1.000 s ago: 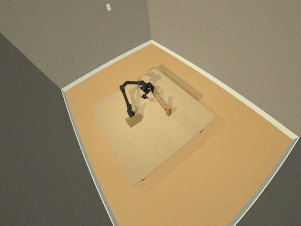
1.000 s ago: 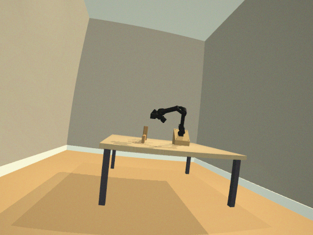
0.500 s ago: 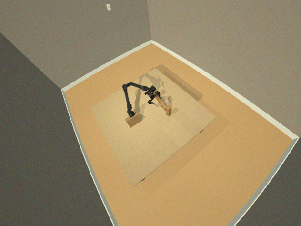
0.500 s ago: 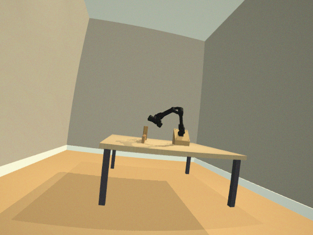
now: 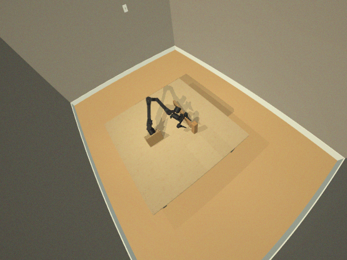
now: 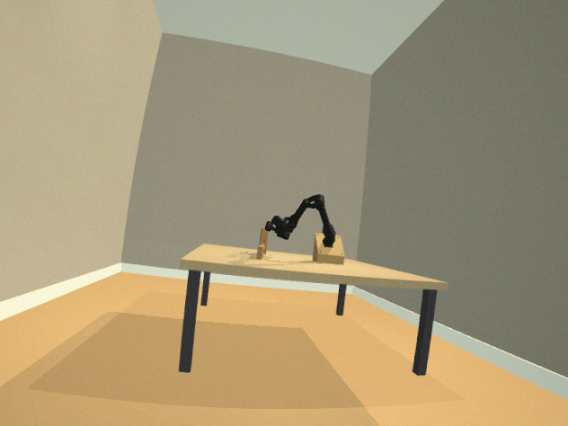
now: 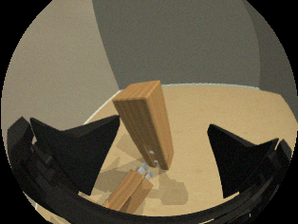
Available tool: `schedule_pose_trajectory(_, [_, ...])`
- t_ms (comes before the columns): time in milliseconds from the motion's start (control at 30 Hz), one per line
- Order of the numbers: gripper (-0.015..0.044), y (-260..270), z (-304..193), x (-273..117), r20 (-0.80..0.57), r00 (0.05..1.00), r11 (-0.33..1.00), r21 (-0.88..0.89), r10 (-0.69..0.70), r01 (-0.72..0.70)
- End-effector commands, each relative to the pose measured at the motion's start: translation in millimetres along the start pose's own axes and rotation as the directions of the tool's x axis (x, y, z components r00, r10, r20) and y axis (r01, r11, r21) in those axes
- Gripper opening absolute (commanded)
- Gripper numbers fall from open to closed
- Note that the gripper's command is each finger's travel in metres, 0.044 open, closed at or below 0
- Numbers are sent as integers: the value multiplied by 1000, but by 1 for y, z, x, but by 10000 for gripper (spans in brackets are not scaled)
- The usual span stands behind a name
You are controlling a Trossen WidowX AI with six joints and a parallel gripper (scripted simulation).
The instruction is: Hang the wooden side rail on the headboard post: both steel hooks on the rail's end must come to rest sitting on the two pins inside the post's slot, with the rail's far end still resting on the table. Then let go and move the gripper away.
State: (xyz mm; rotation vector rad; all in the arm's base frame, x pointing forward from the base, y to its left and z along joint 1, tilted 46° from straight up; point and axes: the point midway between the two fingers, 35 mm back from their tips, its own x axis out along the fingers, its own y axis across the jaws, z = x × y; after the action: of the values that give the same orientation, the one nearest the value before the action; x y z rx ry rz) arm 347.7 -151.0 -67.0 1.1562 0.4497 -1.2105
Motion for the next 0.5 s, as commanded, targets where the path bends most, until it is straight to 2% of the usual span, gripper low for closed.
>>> schedule_pose_trajectory(0, [440, -19, -16, 13, -88, 992, 990, -104, 92, -101])
schedule_pose_trajectory(233, [440, -46, -25, 14, -178, 954, 934, -225, 241, -278])
schedule_pose_trajectory(467, [440, -69, -27, -6, -246, 888, 827, -333, 388, -454])
